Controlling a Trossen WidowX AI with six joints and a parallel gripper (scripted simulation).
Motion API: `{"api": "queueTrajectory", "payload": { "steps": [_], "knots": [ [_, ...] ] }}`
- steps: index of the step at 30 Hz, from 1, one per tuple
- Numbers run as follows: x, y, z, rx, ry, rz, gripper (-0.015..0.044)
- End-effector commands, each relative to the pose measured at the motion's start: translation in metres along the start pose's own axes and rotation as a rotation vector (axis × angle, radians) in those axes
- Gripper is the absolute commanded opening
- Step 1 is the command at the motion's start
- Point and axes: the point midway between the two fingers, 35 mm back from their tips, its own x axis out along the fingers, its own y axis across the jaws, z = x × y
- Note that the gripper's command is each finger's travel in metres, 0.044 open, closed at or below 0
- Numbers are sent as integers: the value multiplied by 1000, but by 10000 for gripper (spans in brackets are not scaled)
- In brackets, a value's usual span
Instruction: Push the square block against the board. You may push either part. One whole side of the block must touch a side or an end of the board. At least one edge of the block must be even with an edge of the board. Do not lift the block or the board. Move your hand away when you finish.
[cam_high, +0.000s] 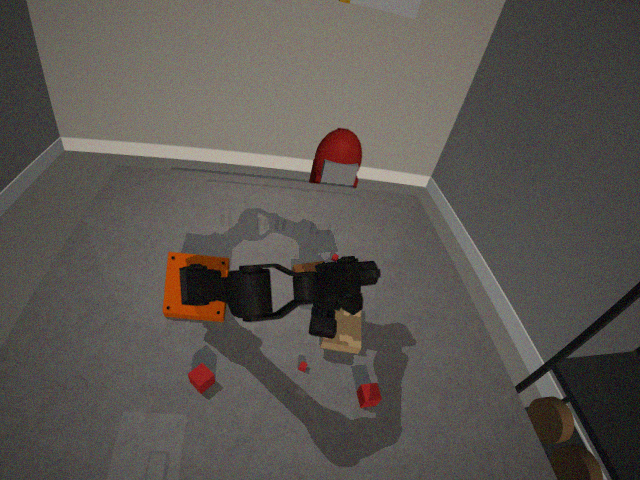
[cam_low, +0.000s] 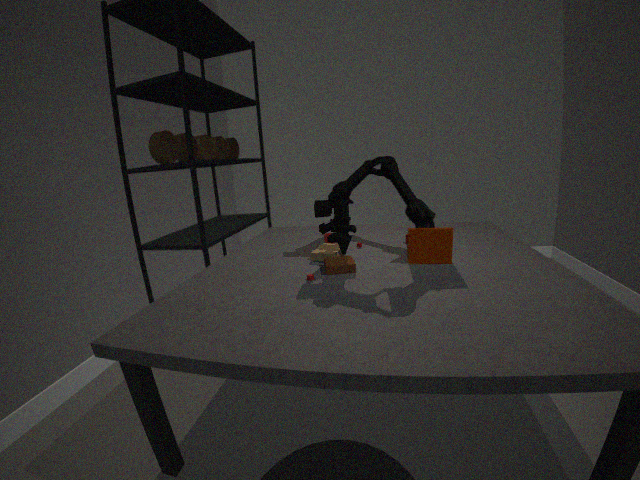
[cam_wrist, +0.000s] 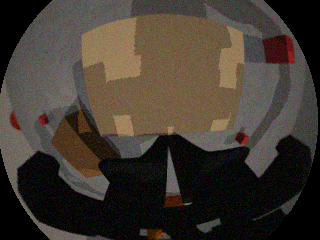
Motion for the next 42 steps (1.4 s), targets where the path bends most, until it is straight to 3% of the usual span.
{"api": "queueTrajectory", "payload": {
  "steps": [1, 21, 42],
  "knots": [
    [1, -1, 9, 4, -4, -5, 0],
    [1, -2, 24, 5, -4, -5, 0],
    [1, 0, -7, 3, -3, -4, 0]
  ]
}}
